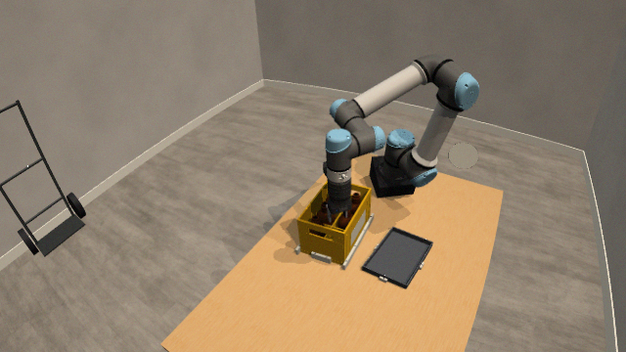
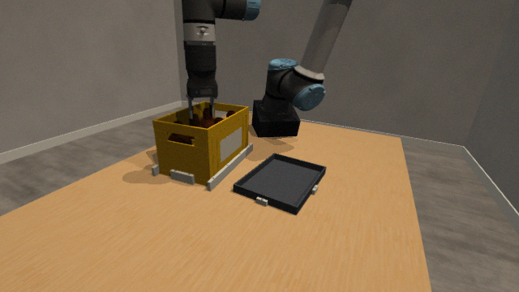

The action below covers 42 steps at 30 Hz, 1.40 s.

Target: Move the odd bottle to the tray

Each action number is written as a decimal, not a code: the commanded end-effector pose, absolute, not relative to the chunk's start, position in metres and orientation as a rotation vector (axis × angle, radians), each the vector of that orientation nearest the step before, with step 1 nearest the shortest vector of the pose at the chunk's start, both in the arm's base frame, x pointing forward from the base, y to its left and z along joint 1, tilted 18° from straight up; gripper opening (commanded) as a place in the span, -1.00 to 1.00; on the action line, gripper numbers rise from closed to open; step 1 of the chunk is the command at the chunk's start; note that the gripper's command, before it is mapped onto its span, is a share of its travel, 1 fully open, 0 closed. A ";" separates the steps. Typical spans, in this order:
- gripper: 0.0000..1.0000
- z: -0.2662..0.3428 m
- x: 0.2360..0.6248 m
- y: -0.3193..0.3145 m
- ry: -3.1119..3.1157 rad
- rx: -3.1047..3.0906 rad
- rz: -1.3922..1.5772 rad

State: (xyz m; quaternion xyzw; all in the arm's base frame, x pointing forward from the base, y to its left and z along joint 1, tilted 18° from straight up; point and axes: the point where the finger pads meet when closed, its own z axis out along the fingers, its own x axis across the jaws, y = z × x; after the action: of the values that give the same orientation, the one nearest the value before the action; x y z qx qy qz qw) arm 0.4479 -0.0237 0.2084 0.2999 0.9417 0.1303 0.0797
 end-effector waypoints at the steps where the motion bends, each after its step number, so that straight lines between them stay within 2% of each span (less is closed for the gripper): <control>1: 1.00 0.225 0.444 -0.027 2.817 0.896 0.390; 18: 1.00 0.242 0.440 -0.031 2.817 0.896 0.390; 19: -1.00 0.242 0.440 -0.031 2.817 0.896 0.390; 42: -1.00 0.242 0.440 -0.031 2.817 0.896 0.390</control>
State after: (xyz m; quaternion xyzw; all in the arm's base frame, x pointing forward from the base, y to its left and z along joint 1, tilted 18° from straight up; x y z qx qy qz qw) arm 0.4399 -0.0306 0.2412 0.2998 0.9417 0.1305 0.0792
